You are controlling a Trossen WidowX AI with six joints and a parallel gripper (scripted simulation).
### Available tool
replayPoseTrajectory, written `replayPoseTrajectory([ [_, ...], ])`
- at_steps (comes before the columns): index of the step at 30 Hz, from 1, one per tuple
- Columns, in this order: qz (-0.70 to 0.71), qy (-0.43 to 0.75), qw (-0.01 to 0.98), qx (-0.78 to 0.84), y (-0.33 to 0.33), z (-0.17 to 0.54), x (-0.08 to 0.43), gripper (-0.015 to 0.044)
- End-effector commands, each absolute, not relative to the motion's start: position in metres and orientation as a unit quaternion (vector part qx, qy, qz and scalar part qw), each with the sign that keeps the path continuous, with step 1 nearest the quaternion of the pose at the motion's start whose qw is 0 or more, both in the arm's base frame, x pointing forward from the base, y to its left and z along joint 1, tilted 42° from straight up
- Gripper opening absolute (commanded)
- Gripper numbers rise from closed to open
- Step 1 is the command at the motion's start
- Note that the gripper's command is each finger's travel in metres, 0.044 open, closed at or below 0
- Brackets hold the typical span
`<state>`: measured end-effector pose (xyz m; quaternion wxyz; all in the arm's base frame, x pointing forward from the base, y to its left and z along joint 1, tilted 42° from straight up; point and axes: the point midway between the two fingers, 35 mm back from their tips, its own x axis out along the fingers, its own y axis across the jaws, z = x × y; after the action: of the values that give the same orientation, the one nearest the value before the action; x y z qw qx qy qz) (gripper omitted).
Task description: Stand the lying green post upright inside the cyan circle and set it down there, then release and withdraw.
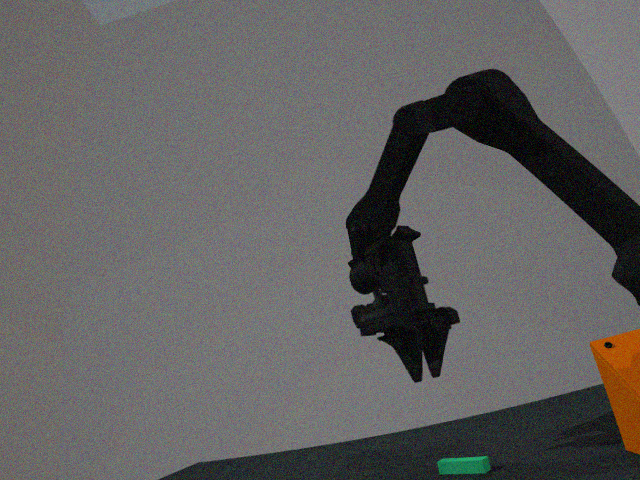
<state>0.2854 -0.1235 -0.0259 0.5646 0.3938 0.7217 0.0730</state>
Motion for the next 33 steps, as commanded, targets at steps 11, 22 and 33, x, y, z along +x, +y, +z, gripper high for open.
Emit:
replayPoseTrajectory([
  [11, 0.075, 0.722, 0.559, 0.401, -0.042, -0.109, 0.278, 0.0233],
  [22, 0.075, 0.722, 0.559, 0.401, -0.042, -0.109, 0.278, 0.0023],
  [33, 0.074, 0.722, 0.56, 0.4, -0.054, -0.098, 0.282, 0.0023],
])
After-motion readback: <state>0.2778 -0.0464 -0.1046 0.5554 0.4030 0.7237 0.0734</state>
